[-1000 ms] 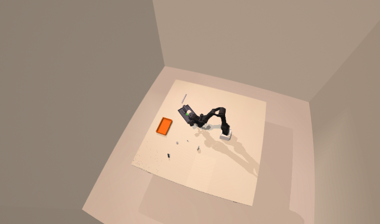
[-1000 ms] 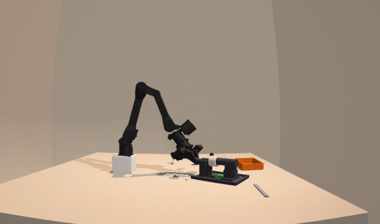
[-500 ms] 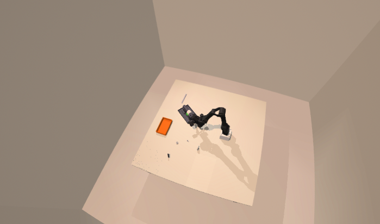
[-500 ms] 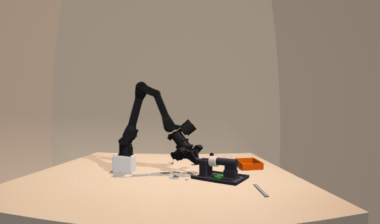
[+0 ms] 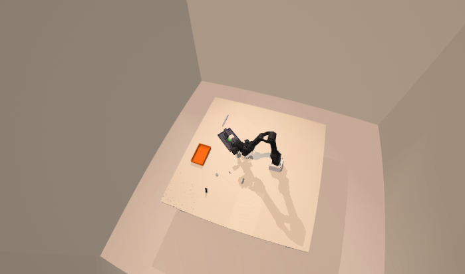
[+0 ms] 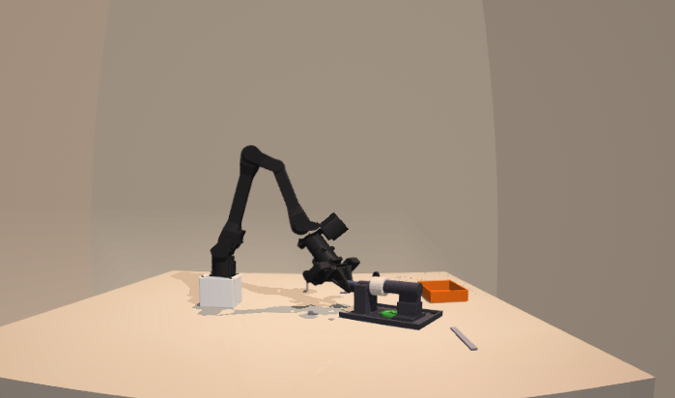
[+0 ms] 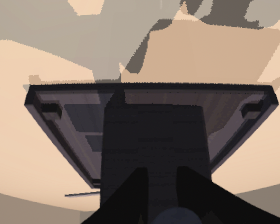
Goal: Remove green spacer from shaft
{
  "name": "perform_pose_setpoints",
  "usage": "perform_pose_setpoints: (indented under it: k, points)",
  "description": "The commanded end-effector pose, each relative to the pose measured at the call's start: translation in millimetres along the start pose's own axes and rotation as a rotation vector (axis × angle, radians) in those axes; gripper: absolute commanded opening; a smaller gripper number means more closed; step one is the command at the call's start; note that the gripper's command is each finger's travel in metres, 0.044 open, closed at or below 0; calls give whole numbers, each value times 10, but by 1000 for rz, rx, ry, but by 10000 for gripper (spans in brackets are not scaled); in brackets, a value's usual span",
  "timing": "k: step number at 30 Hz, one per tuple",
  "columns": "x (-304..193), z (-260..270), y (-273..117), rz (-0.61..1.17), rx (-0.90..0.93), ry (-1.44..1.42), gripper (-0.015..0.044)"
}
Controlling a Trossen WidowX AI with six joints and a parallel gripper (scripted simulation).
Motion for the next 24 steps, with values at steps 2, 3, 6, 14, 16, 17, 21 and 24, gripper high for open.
perform_pose_setpoints:
  k: [2, 3, 6, 14, 16, 17, 21, 24]
  points:
    - [0, 1, -6, 3, 0, 5, 0]
    - [-2, 1, -5, 3, 0, 5, 0]
    - [-5, 1, -1, 3, 0, 5, 0]
    - [-12, -1, 4, 3, 0, 5, 0]
    - [-14, -2, 5, 3, 0, 5, 0]
    - [-15, -2, 5, 3, 0, 5, 0]
    - [-19, -3, 7, 3, 0, 5, 0]
    - [-22, -3, 9, 3, 0, 5, 0]
Point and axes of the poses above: the point midway between the two fingers, 35 mm back from their tips, its own y axis out along the fingers, its own z axis across the jaws, x = y × z, the point moved 2 cm from there along -y, back along the fingers, and after that the axes turned 10 degrees about y, right-handed, at the moved point
